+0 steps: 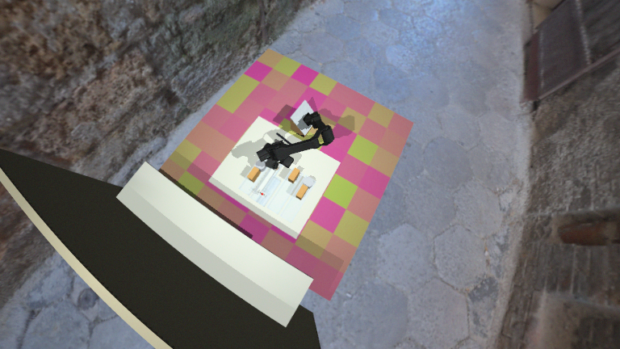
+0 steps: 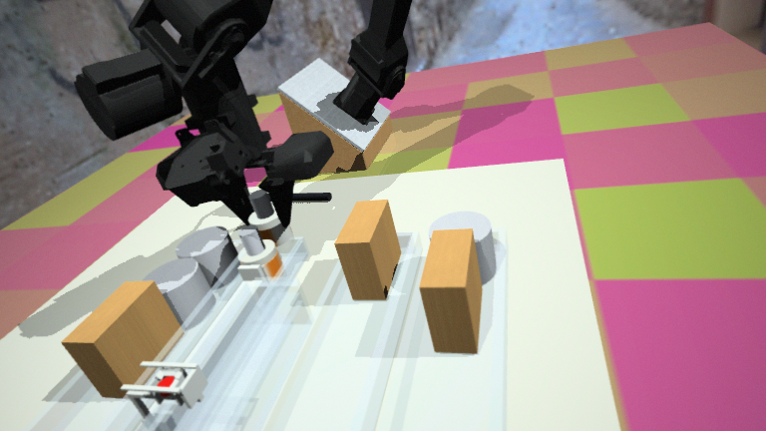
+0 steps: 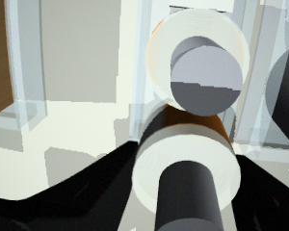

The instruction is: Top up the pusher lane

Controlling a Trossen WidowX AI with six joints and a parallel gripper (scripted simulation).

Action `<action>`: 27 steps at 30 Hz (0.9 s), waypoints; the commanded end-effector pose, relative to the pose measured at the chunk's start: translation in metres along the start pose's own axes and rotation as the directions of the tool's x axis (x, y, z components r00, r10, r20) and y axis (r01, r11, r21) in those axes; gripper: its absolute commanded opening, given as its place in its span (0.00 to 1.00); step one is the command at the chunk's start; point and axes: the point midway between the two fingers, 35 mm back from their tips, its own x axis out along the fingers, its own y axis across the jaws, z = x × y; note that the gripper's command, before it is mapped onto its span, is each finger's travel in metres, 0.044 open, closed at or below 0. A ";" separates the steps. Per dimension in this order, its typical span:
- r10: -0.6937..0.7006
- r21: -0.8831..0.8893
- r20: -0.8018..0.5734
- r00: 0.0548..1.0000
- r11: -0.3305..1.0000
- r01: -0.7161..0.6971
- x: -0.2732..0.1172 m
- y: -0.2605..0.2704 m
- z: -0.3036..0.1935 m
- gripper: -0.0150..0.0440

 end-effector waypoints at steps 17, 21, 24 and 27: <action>0.006 -0.016 0.016 1.000 1.000 -0.006 -0.001 0.004 0.017 0.25; 0.006 -0.016 0.016 1.000 1.000 -0.006 -0.001 0.004 0.019 0.25; 0.006 -0.016 0.016 1.000 1.000 -0.006 -0.002 0.005 0.020 0.25; 0.006 -0.016 0.016 1.000 1.000 -0.006 -0.002 0.005 0.021 0.25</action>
